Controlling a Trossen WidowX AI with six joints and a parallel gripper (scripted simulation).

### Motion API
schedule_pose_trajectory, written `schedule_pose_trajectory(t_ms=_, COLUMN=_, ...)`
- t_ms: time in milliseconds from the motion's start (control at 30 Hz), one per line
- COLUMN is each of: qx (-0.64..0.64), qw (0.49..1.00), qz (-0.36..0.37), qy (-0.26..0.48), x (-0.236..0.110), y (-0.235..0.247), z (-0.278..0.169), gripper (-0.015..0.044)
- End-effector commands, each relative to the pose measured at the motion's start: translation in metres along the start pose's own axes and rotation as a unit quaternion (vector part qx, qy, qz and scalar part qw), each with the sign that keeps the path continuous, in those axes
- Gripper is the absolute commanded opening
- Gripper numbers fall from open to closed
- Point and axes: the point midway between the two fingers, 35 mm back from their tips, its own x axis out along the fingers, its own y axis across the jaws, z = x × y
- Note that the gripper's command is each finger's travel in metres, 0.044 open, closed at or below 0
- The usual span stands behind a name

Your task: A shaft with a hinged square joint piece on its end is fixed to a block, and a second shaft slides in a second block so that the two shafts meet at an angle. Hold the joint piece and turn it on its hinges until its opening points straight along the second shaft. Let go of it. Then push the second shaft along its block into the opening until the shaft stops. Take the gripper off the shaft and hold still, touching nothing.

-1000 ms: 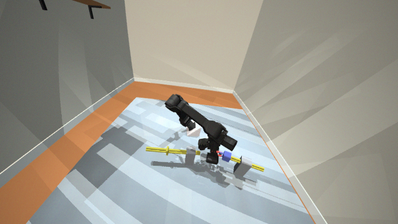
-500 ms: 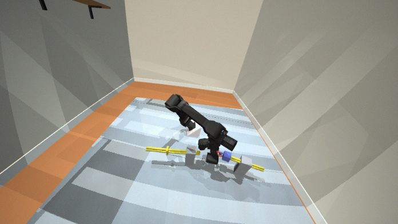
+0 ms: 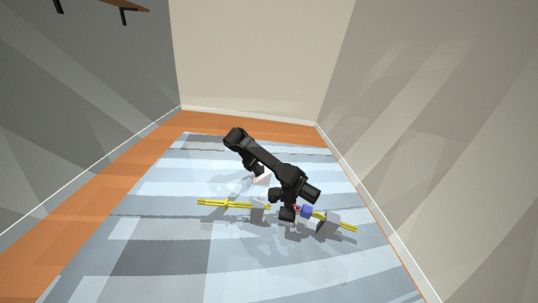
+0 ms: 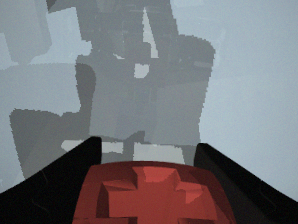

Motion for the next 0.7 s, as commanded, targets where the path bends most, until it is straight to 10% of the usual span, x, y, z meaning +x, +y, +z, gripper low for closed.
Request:
schedule_pose_trajectory(t_ms=0, qx=-0.002, qw=1.000, qz=0.000, qy=0.000, x=0.0003, y=-0.0001, z=0.0000, gripper=0.0182)
schedule_pose_trajectory(t_ms=667, qx=0.000, qw=1.000, qz=0.000, qy=0.000, x=0.0000, y=0.0000, z=0.0000, gripper=0.0121)
